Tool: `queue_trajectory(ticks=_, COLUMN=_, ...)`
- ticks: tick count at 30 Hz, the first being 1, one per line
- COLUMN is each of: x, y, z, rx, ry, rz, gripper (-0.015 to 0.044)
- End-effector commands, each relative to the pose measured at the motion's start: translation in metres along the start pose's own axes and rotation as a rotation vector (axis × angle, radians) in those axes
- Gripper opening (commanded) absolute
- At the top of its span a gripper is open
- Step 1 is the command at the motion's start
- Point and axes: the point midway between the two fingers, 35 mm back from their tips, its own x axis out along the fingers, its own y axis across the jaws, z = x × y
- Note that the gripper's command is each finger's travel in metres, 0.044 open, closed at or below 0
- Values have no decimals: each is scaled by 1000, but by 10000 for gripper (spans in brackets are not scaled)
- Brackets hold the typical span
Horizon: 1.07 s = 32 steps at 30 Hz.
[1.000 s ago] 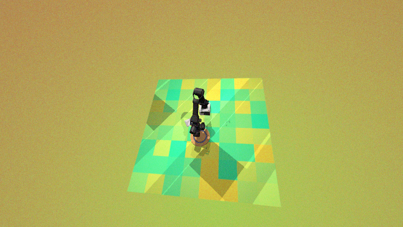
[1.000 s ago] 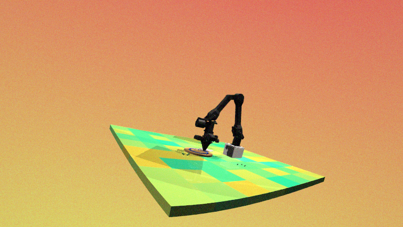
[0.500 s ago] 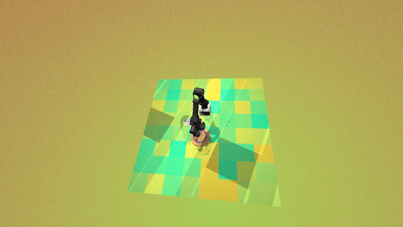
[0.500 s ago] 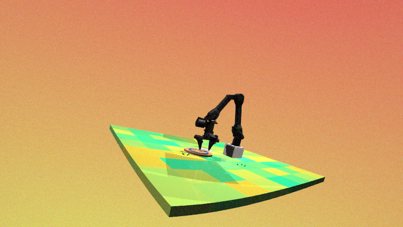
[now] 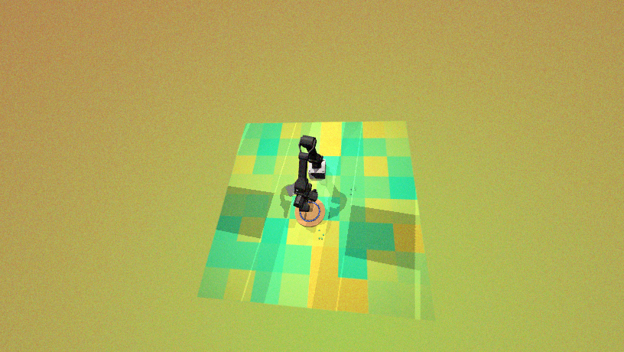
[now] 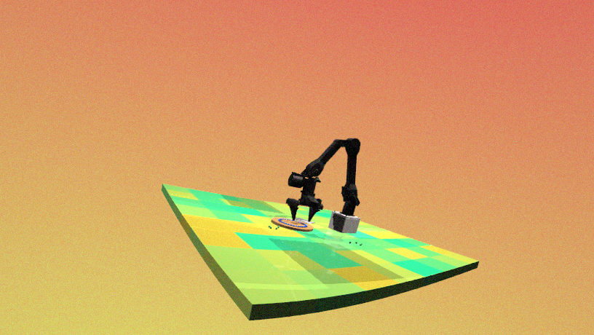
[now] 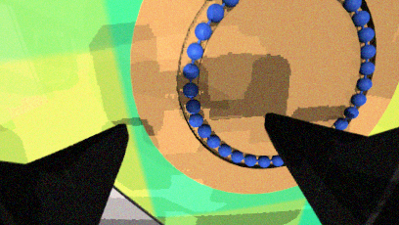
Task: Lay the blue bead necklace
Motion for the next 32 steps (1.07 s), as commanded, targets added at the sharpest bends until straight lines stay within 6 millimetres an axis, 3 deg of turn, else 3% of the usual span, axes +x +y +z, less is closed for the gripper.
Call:
queue_trajectory(ticks=1, x=-1, y=0, z=0, rx=-3, ry=3, rz=0, gripper=440)
queue_trajectory(ticks=17, x=-3, y=0, z=0, rx=-3, ry=3, rz=0, gripper=440)
queue_trajectory(ticks=23, x=-79, y=2, z=0, rx=1, ry=1, rz=-1, gripper=440)
queue_trajectory(ticks=32, x=-81, y=2, z=0, rx=0, ry=0, rz=0, gripper=440)
